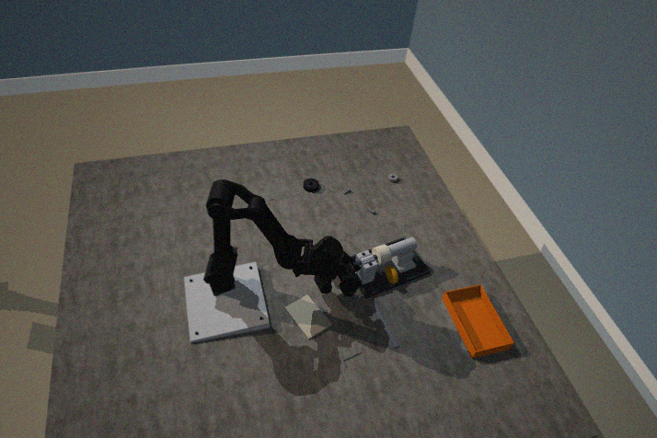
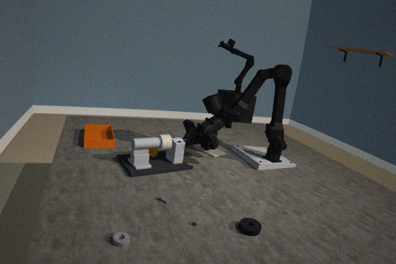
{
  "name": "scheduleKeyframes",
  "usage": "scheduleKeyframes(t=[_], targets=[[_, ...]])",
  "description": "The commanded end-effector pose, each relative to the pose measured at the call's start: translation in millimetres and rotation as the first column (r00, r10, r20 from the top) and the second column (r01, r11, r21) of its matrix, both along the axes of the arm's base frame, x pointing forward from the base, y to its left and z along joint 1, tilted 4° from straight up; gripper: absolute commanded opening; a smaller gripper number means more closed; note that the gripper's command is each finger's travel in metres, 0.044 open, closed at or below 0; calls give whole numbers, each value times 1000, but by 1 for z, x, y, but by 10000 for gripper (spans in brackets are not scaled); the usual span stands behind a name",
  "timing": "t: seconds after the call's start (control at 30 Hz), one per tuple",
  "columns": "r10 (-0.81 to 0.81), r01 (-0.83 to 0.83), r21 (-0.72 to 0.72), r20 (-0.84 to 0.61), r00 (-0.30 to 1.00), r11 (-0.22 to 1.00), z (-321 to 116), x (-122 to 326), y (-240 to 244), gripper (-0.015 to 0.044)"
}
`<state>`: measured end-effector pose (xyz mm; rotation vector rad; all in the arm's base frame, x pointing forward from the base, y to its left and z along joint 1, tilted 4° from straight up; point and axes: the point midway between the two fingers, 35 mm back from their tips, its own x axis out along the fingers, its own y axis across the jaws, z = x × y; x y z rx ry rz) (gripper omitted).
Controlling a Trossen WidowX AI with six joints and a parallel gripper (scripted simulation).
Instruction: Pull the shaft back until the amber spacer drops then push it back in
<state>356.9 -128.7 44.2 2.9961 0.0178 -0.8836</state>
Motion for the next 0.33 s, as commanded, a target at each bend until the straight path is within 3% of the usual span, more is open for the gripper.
scheduleKeyframes(t=[0.0, 0.3], targets=[[0, 0, 0, 0, 1000, 1000, 0, 0, 0, 105], [0, 0, 0, 0, 1000, 1000, 1, -1, 0, 341]])
